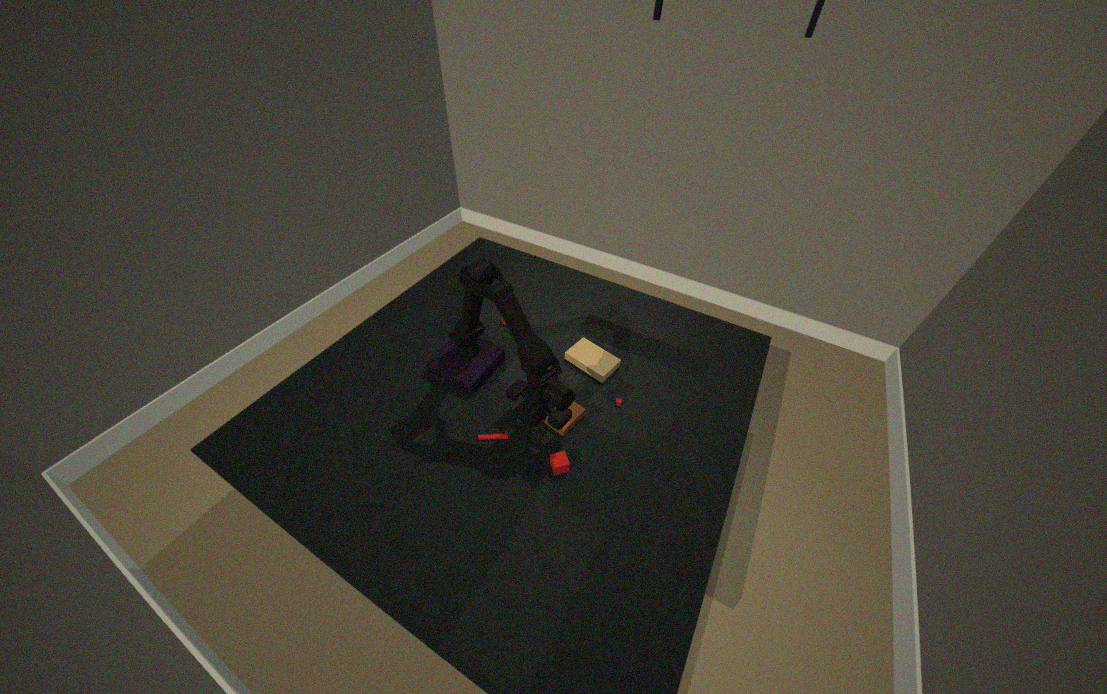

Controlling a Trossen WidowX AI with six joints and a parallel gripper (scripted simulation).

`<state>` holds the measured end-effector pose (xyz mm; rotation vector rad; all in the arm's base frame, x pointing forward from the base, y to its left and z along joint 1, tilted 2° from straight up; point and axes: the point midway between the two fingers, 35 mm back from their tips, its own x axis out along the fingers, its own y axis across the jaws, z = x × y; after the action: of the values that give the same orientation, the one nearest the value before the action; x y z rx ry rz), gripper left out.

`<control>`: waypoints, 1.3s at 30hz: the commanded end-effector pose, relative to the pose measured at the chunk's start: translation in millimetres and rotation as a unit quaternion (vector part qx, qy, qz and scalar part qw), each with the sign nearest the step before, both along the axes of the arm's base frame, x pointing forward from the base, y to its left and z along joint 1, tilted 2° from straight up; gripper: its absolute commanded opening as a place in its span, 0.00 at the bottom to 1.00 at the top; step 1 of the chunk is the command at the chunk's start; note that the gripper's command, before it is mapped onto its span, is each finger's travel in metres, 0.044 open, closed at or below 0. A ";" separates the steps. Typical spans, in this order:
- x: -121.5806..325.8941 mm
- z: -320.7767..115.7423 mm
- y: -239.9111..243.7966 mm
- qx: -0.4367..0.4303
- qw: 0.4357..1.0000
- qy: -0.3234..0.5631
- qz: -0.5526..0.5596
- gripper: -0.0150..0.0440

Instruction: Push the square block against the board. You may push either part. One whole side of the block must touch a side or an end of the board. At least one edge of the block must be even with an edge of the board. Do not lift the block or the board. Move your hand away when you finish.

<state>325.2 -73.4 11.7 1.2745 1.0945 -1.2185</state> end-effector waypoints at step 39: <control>-1.3 10.3 -39.1 0.002 1.000 0.004 0.002 0.25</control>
<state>322.7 -113.3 11.5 1.2701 1.1109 -1.2244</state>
